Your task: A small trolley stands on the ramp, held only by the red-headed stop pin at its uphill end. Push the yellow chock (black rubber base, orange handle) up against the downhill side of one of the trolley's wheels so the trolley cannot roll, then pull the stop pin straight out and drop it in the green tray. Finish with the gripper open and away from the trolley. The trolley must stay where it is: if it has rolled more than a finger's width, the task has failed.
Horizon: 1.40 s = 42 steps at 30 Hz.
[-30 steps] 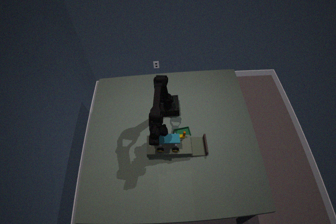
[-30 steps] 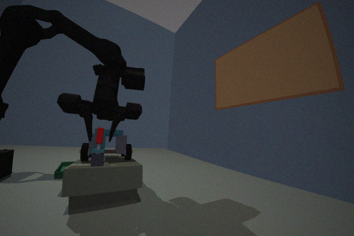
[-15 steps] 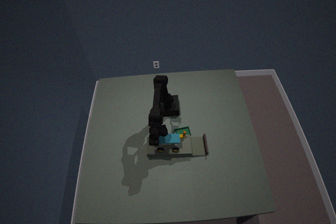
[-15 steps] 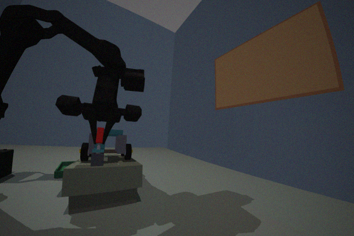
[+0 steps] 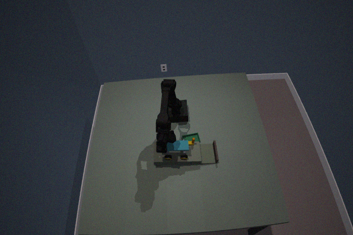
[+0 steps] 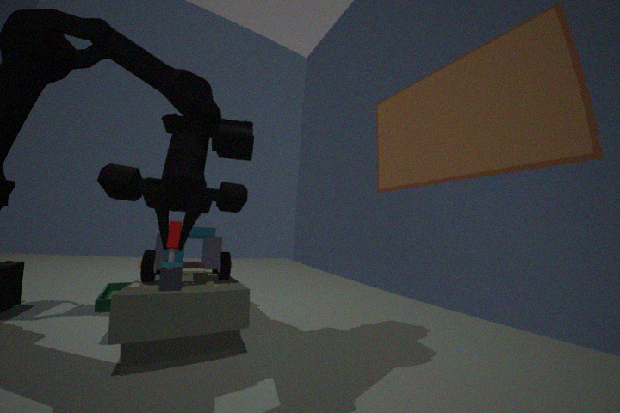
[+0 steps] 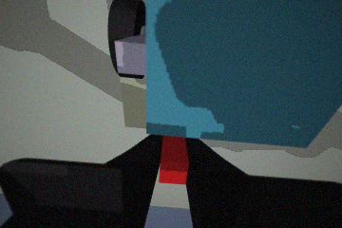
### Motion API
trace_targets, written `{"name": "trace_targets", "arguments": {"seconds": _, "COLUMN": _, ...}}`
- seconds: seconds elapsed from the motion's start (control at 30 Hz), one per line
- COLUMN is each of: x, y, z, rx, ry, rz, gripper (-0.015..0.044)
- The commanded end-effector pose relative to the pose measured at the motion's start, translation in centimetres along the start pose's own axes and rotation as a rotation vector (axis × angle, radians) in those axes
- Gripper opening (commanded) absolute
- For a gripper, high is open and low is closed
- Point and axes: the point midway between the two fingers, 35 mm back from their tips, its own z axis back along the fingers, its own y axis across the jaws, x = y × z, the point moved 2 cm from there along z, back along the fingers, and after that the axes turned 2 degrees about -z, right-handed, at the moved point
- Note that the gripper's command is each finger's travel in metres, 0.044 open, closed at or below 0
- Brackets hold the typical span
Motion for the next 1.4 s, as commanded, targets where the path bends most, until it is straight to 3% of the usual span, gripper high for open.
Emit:
{"name": "trace_targets", "arguments": {"seconds": 0.0, "x": -0.1, "y": 0.0, "z": 0.6, "rx": -0.007, "ry": 0.002, "rz": -0.002, "gripper": 0.0}}
{"name": "trace_targets", "arguments": {"seconds": 1.37, "x": -0.2, "y": 0.0, "z": 2.6, "rx": -0.007, "ry": 0.001, "rz": -0.002, "gripper": 0.0}}
